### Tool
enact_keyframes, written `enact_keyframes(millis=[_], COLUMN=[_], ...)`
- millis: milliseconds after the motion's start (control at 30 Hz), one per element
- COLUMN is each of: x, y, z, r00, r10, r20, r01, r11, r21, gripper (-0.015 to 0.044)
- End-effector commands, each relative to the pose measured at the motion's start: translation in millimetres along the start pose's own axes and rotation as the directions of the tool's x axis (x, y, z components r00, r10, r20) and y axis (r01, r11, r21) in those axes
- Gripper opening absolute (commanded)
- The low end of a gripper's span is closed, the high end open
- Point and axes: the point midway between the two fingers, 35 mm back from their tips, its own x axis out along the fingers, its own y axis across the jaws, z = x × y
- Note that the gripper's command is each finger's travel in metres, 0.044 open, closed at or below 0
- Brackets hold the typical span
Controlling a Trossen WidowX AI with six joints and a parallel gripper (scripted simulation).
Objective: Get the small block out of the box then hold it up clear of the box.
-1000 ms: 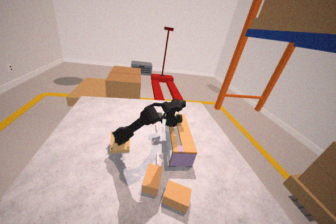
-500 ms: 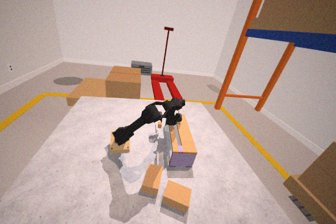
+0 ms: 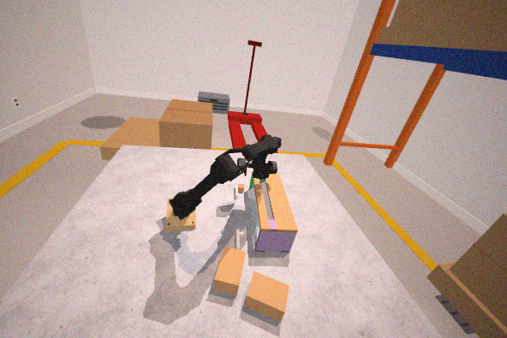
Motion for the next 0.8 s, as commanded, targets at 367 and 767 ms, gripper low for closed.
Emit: enact_keyframes(millis=[367, 767], x=[1.3, 5.8], y=[-12.3, -21.5], z=[-30.5, -40.7], r00=[0.993, 0.975], r10=[0.095, 0.161], r20=[0.073, 0.153], r01=[0.014, 0.204], r11=[0.511, -0.379], r21=[-0.859, -0.903], gripper=[0.0285, 0.0285])
